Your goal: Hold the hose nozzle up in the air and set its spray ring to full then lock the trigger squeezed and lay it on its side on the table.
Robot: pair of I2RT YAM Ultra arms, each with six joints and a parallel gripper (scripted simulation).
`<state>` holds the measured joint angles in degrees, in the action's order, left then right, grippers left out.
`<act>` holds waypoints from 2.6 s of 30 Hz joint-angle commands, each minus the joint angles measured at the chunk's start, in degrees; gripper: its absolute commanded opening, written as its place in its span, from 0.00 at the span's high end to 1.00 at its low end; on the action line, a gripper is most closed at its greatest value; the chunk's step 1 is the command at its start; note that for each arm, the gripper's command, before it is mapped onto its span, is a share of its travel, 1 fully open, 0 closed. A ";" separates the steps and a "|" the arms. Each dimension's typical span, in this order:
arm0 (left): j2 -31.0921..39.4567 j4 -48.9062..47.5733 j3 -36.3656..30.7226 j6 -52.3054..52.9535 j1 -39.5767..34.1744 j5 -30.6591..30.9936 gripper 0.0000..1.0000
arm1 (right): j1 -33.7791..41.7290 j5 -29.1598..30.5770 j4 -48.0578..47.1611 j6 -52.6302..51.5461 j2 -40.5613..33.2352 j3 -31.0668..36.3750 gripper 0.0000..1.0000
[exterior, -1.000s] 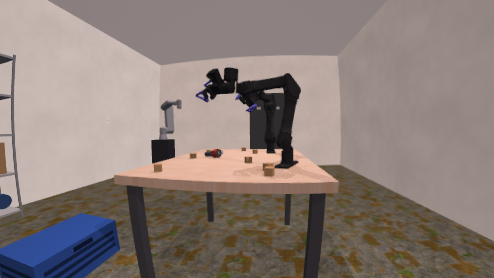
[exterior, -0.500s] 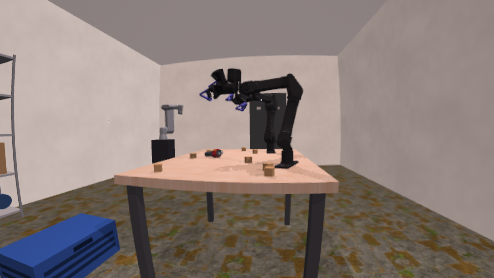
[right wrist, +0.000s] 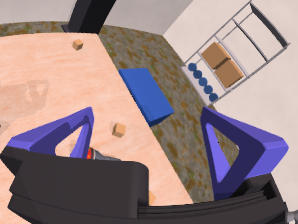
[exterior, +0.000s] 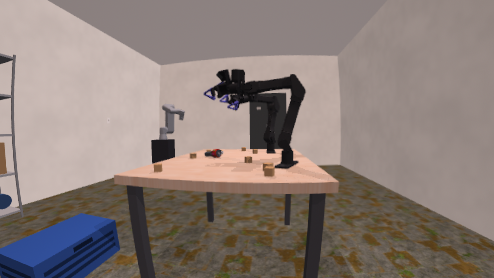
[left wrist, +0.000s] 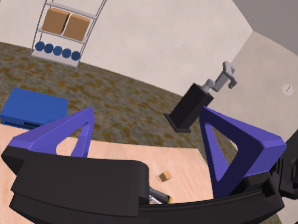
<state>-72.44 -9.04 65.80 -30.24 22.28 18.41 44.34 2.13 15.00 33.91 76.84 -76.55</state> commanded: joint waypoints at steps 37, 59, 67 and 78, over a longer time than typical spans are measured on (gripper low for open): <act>11.53 7.66 -4.53 25.84 -17.92 -15.71 0.00 | -35.10 -1.90 -13.69 -28.59 -14.82 13.19 0.00; 14.53 7.73 -4.02 29.99 -22.21 -19.09 0.63 | -44.41 -2.43 -15.14 -34.04 -18.59 17.27 0.00; 12.93 8.53 -3.93 30.35 -22.15 -18.04 0.63 | -44.22 -1.96 -15.18 -34.21 -16.37 14.30 0.00; 12.24 8.48 -3.92 30.45 -21.93 -18.09 0.63 | -44.02 -1.89 -15.51 -34.15 -17.37 14.31 0.23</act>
<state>-59.75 -0.16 60.01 -0.05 -0.08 -0.10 -0.08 -0.08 -0.03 0.03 59.86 -60.03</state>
